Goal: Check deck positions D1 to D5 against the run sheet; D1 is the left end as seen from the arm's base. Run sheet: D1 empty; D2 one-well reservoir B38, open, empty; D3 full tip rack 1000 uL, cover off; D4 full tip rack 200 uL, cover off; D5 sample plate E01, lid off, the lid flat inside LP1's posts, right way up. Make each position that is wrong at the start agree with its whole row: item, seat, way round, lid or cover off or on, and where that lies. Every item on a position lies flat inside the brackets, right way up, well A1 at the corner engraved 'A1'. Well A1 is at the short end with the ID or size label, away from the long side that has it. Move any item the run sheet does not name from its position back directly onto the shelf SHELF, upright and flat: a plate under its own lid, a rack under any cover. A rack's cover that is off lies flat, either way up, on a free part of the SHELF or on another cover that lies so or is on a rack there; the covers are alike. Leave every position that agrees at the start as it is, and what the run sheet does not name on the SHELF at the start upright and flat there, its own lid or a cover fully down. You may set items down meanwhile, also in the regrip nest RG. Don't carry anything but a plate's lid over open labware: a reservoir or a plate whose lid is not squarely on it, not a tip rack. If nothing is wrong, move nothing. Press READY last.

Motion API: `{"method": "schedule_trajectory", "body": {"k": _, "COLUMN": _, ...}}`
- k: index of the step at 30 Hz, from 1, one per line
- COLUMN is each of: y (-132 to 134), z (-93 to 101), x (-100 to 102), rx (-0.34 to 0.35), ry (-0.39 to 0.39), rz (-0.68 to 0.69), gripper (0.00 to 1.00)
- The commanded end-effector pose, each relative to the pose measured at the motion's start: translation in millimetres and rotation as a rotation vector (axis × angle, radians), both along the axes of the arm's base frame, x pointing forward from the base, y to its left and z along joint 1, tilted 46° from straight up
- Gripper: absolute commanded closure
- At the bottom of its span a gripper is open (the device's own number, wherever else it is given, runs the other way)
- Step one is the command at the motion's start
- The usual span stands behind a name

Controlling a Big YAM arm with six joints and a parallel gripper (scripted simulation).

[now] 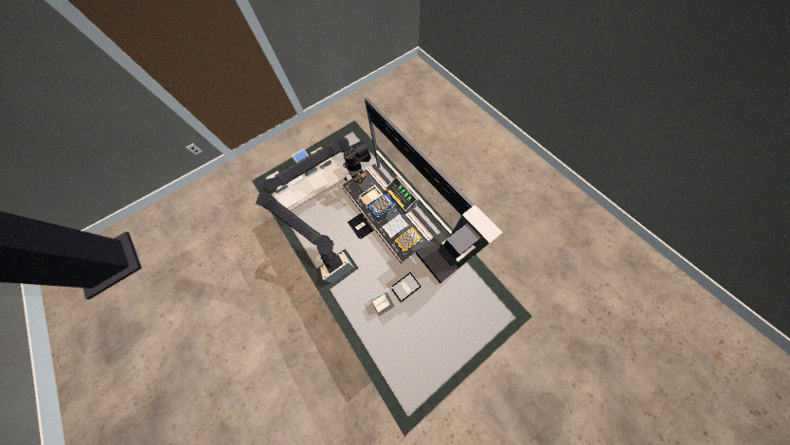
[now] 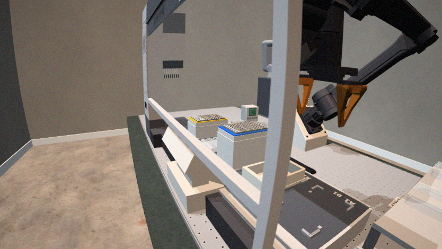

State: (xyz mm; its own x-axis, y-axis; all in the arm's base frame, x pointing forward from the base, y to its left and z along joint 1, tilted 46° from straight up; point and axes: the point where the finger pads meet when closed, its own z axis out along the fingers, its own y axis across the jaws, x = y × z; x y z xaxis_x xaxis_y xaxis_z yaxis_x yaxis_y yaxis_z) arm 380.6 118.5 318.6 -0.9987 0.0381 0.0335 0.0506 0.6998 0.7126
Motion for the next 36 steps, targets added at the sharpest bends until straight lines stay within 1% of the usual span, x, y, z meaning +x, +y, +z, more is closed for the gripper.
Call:
{"method": "schedule_trajectory", "body": {"k": 1, "y": -18, "z": 10.8, "x": -13, "rx": 0.003, "ry": -0.064, "rz": -0.002, "gripper": 0.0}}
{"method": "schedule_trajectory", "body": {"k": 3, "y": -18, "z": 10.8, "x": -13, "rx": 0.003, "ry": -0.064, "rz": -0.002, "gripper": 0.0}}
{"method": "schedule_trajectory", "body": {"k": 18, "y": -59, "z": -36.8, "x": -54, "rx": -0.002, "ry": -0.061, "rz": 0.0, "gripper": 0.0}}
{"method": "schedule_trajectory", "body": {"k": 20, "y": -59, "z": -36.8, "x": -54, "rx": -0.002, "ry": -0.061, "rz": 0.0, "gripper": 0.0}}
{"method": "schedule_trajectory", "body": {"k": 35, "y": -101, "z": -83.3, "x": -95, "rx": -0.004, "ry": -0.057, "rz": 0.002, "gripper": 0.0}}
{"method": "schedule_trajectory", "body": {"k": 36, "y": -101, "z": -83.3, "x": -95, "rx": -0.004, "ry": -0.057, "rz": 0.002, "gripper": 0.0}}
